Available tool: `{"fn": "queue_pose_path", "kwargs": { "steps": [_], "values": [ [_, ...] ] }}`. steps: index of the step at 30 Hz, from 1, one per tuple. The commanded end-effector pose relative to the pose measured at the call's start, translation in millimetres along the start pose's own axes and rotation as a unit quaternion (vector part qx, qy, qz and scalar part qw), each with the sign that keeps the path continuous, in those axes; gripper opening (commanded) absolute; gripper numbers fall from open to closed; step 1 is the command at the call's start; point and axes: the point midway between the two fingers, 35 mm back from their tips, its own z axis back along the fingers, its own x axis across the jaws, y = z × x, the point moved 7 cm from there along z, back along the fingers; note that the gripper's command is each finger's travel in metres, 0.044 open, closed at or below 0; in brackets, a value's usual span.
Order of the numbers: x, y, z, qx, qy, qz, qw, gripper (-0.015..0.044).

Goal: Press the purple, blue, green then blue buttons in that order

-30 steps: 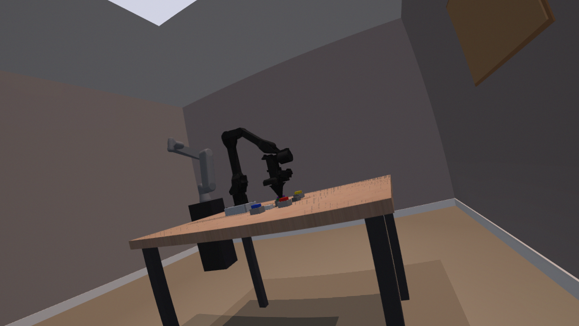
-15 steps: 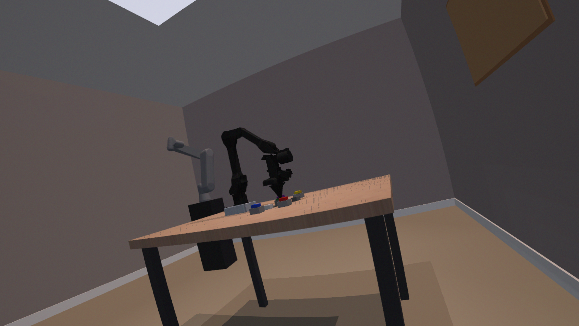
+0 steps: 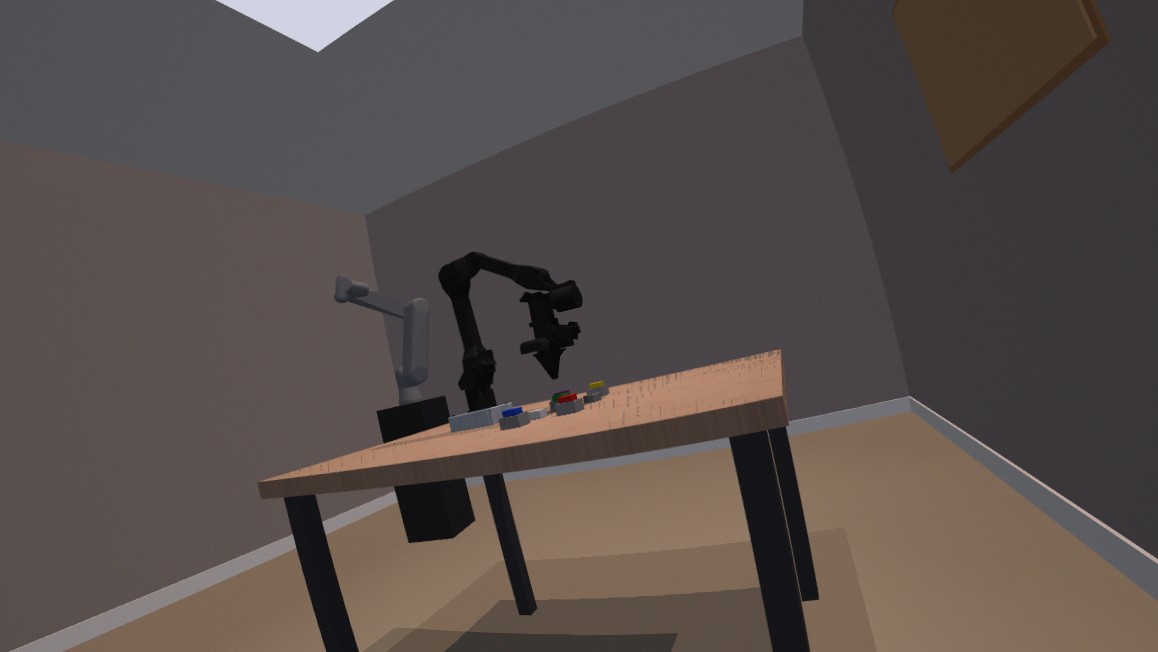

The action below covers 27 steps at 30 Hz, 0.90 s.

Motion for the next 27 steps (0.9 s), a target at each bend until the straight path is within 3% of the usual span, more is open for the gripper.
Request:
{"fn": "queue_pose_path", "kwargs": {
  "steps": [1,8,15,22,27],
  "values": [
    [0,-1,40,-0.014,-0.001,0.0,1.0,0.002],
    [-7,-1,48,-0.014,0.0,0.0,1.0,0.002],
    [-91,-1,50,-0.015,0.004,0.0,1.0,0.002],
    [-176,30,49,-0.013,0.007,0.0,1.0,0.002],
    [-183,35,48,-0.012,0.007,0.0,1.0,0.002]
  ]
}}
